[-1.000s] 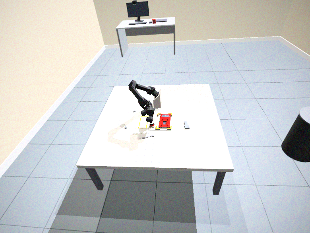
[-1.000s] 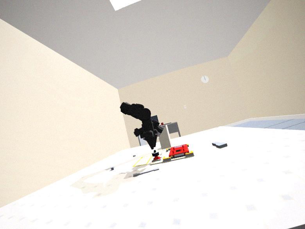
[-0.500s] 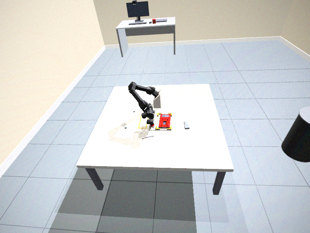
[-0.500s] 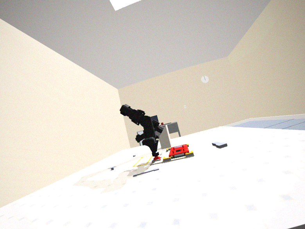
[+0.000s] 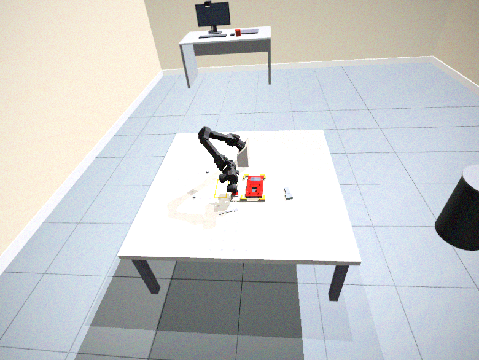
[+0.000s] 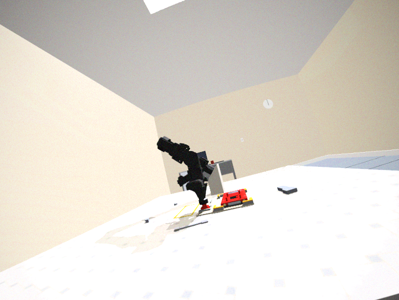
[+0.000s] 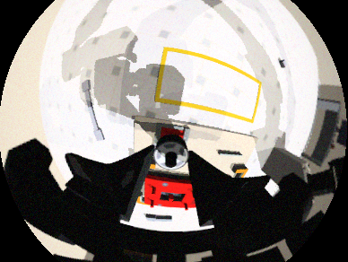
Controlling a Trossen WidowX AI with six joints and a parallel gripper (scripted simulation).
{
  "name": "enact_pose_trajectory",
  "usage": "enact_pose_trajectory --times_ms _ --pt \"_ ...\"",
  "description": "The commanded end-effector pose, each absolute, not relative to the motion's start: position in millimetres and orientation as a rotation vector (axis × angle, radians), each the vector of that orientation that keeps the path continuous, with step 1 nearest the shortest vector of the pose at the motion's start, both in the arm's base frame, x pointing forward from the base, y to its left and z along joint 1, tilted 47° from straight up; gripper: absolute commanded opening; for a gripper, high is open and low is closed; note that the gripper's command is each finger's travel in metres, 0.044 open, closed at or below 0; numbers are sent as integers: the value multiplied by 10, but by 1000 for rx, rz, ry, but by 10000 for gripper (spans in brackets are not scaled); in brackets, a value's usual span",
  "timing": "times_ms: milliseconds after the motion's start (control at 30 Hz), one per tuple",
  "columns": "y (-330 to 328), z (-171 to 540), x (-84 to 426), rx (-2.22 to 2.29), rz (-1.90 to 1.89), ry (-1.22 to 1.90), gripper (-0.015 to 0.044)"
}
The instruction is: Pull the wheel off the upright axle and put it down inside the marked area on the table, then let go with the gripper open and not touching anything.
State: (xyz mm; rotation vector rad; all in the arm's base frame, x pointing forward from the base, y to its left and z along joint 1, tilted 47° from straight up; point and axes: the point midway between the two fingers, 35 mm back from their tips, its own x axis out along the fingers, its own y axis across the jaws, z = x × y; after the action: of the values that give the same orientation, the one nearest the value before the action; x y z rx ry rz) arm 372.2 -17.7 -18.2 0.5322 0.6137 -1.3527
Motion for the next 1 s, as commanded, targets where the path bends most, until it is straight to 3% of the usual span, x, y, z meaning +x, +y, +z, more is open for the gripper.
enact_pose_trajectory --times_ms 0,967 --pt "-168 -166 3723 537 -1354 610 0" --pt "-96 -104 3716 535 -1352 611 0"
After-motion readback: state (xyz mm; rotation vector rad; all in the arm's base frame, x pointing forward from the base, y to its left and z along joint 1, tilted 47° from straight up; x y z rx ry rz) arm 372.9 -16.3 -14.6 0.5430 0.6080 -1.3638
